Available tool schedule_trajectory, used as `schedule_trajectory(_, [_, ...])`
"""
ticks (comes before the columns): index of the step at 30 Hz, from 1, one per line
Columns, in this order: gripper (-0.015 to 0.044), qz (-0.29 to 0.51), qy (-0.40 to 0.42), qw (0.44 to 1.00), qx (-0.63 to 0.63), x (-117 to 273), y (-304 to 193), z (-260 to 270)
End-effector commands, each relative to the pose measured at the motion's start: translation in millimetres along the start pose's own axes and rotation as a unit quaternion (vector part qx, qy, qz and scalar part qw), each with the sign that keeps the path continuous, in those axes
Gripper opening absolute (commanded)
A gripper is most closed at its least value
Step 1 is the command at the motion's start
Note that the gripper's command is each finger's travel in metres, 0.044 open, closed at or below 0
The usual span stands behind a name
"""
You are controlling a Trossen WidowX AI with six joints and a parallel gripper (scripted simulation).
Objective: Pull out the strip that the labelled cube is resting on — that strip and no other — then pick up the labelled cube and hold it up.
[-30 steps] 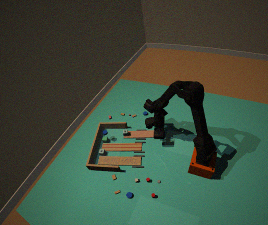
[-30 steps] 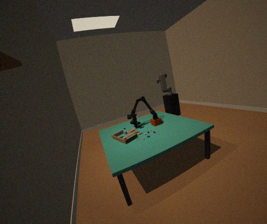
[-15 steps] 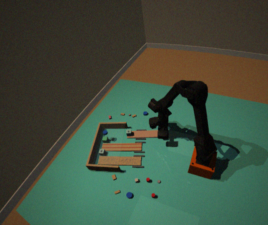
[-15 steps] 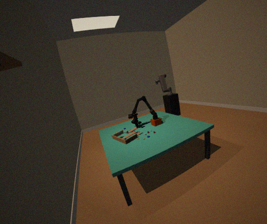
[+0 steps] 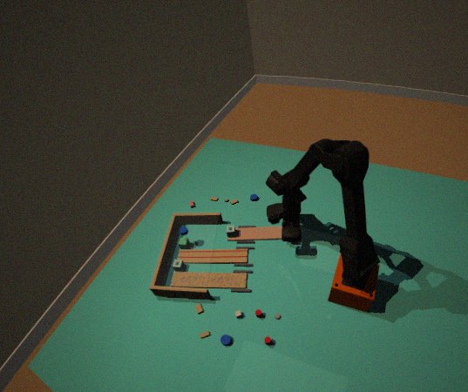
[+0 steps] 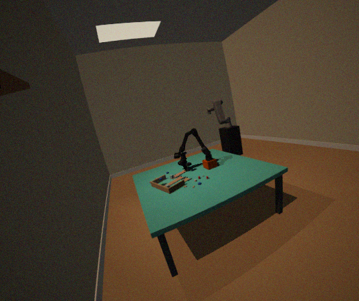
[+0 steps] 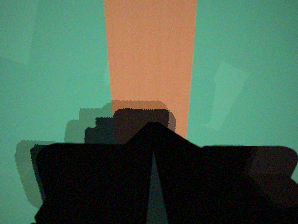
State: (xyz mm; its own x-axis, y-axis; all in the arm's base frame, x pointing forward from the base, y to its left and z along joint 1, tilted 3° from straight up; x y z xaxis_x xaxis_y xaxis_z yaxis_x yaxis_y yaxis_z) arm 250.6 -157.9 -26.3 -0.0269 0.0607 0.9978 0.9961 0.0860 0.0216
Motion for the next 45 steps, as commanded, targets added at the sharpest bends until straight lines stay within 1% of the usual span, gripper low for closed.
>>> schedule_trajectory(1, [0.0000, 0.017, 0.006, 1.000, -0.001, -6.1, -12.1, 3.0])
schedule_trajectory(27, [0.0000, 0.017, 0.006, 1.000, -0.001, -6.1, -12.1, 3.0])
schedule_trajectory(28, [0.0000, 0.002, 0.001, 1.000, -0.001, 1.3, -1.7, -0.4])
schedule_trajectory(32, [0.0000, 0.016, 0.005, 1.000, -0.001, 39.3, 1.4, -1.5])
schedule_trajectory(36, [0.0000, 0.017, 0.006, 1.000, -0.001, 41.8, 1.5, -1.4])
schedule_trajectory(40, [0.0105, 0.016, 0.007, 0.998, 0.066, 41.3, 21.3, 3.7])
schedule_trajectory(45, [0.0236, 0.015, 0.007, 0.997, 0.070, 43.1, 38.2, 9.6])
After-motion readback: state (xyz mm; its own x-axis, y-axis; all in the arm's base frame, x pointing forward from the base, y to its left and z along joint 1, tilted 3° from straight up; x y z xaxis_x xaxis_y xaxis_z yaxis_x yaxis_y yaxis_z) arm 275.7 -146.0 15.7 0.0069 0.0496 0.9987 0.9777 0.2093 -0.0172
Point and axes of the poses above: the point midway between the two fingers, 35 mm back from their tips, its own x axis back along the fingers, its own z axis across the jaws, y = z × x, the point moved 2 cm from there along x, back along the fingers, and after that the axes turned 15 degrees about -x, right-handed, at the moved point
